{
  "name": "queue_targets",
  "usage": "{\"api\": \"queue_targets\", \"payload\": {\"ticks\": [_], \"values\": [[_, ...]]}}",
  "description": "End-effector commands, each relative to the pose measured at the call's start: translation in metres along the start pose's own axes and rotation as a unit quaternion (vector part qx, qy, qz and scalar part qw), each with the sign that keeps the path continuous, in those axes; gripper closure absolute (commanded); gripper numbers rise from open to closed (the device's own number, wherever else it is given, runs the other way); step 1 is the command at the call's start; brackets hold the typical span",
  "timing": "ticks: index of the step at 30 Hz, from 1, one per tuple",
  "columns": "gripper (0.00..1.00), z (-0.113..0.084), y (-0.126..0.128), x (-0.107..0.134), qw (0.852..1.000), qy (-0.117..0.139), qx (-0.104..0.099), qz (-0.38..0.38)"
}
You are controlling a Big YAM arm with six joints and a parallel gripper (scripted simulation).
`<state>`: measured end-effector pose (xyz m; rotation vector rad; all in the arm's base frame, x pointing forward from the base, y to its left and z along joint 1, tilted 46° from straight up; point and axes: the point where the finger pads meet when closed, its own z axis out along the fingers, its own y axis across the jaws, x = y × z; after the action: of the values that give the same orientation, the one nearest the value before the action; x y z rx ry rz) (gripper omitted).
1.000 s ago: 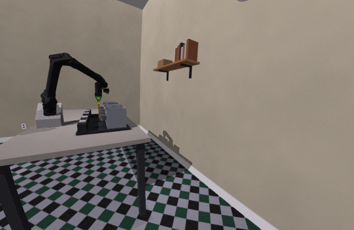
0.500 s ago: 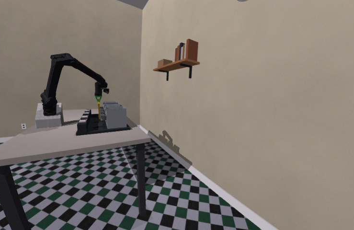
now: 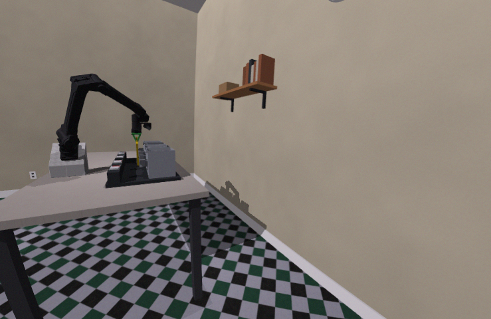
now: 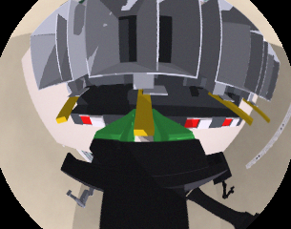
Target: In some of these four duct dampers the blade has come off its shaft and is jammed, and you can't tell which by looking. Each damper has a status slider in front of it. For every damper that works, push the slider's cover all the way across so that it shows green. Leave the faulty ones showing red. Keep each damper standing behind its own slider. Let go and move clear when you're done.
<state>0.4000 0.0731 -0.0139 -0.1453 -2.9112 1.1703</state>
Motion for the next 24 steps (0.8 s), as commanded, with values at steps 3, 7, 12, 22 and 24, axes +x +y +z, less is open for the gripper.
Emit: {"api": "queue_targets", "payload": {"ticks": [3,7,12,22,24], "values": [[0.79,-0.0134,0.0101,-0.0135,1.000,-0.014,-0.002,0.006],[0.75,-0.0132,0.0100,-0.0134,1.000,-0.013,-0.002,0.006],[0.71,-0.0144,0.0093,-0.0139,1.000,-0.014,-0.003,0.006],[0.64,-0.0151,0.0088,-0.0142,1.000,-0.015,-0.003,0.006],[0.64,-0.0151,0.0088,-0.0142,1.000,-0.015,-0.003,0.006]]}}
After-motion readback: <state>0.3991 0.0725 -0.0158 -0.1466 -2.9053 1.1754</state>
